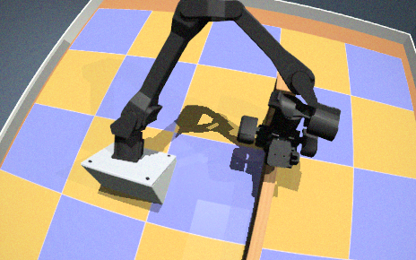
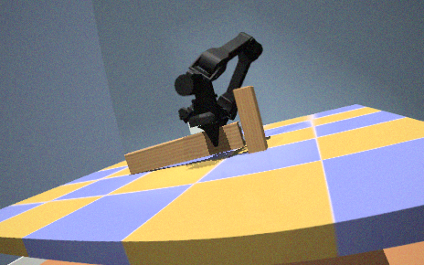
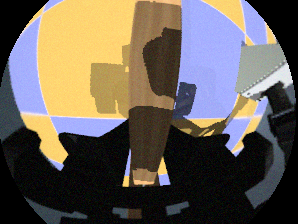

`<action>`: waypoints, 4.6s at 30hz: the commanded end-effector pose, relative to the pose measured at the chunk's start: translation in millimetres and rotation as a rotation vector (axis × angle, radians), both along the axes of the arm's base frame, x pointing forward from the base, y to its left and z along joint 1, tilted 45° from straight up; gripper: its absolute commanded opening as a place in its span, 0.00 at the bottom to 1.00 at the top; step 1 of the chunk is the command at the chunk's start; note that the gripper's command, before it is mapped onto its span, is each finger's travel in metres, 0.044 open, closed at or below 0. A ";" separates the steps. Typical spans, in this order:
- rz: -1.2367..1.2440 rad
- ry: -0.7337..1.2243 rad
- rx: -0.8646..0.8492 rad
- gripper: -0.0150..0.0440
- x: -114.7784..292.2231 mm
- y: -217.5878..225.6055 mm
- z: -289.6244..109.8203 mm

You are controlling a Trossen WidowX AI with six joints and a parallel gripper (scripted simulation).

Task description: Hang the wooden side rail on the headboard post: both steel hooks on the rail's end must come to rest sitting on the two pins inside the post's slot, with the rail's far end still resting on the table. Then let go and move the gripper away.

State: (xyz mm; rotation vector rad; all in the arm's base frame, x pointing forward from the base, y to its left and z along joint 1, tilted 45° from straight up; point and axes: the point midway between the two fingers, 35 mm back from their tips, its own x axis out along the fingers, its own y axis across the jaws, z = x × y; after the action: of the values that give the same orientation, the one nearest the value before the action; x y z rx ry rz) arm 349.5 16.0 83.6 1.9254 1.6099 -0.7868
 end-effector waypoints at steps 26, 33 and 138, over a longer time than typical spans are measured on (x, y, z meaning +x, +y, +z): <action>-0.011 -0.014 -0.002 0.25 1.8 -0.3 8.1; -0.011 -0.014 -0.002 0.25 2.1 0.4 8.5; -0.011 -0.014 -0.001 0.25 3.3 10.7 5.9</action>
State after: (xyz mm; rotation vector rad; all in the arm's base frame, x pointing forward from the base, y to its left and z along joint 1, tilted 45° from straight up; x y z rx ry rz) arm 351.5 28.1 86.0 1.9270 1.6045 -0.7900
